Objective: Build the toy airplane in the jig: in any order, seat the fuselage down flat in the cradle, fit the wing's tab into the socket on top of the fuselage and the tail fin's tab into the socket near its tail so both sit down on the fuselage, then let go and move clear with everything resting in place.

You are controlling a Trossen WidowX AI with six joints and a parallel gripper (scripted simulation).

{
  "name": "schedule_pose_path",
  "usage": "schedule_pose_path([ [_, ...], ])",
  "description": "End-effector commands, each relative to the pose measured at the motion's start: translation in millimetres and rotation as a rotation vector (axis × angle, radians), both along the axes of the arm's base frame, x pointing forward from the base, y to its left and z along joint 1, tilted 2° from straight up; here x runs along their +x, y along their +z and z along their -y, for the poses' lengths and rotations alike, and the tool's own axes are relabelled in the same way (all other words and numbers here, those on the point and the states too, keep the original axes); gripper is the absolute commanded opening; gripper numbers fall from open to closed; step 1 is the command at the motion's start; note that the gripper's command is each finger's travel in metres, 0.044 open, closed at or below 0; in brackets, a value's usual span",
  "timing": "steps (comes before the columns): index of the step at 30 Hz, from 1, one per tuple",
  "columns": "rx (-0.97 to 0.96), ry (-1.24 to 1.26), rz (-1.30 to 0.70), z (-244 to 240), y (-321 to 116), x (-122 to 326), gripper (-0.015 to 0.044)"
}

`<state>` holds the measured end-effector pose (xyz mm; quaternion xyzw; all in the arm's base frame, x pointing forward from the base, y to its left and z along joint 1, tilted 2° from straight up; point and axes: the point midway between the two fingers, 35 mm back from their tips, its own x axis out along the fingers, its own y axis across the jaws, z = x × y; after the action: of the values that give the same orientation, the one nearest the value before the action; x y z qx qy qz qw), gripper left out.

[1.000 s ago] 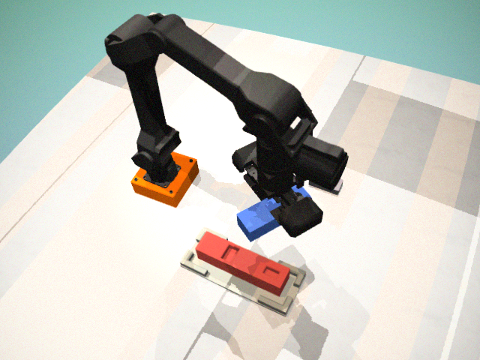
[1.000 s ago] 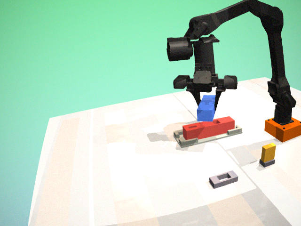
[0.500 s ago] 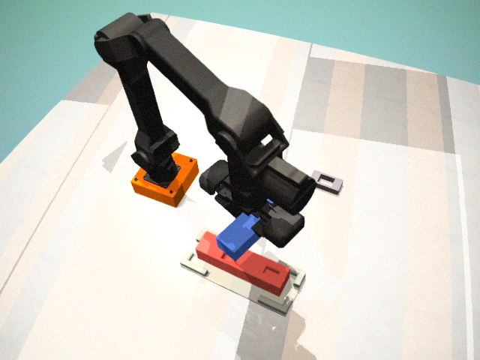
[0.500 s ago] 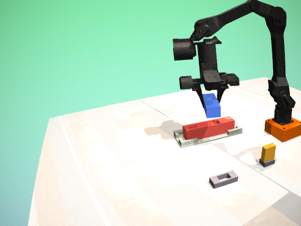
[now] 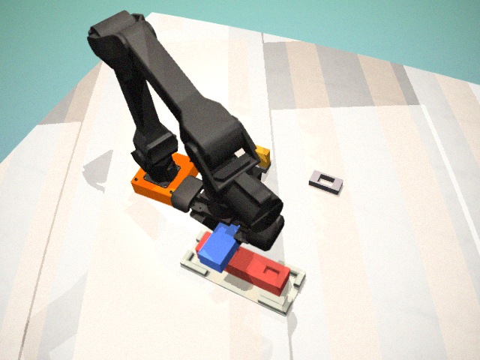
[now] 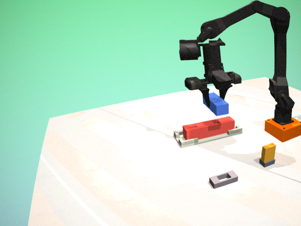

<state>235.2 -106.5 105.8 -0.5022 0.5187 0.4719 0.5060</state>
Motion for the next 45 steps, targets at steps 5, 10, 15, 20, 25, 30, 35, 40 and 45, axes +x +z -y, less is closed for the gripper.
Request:
schedule_pose_path([
  [5,-0.005,0.027,0.000,2,-1,-3,0.0184],
  [10,-0.005,0.027,0.000,2,-1,-3,0.0196],
  [15,-0.005,0.027,0.000,2,-1,-3,0.0196],
  [20,-0.005,0.027,0.000,2,-1,-3,0.0196],
  [25,-0.006,0.027,0.000,3,-8,-2,0.0196],
  [30,-0.006,0.027,0.000,3,-16,-2,0.0196],
  [35,-0.006,0.027,0.000,4,-24,-2,0.0196],
  [40,-0.006,0.027,0.000,4,-32,-2,0.0196],
  [45,-0.006,0.027,0.000,5,-40,-2,0.0196],
])
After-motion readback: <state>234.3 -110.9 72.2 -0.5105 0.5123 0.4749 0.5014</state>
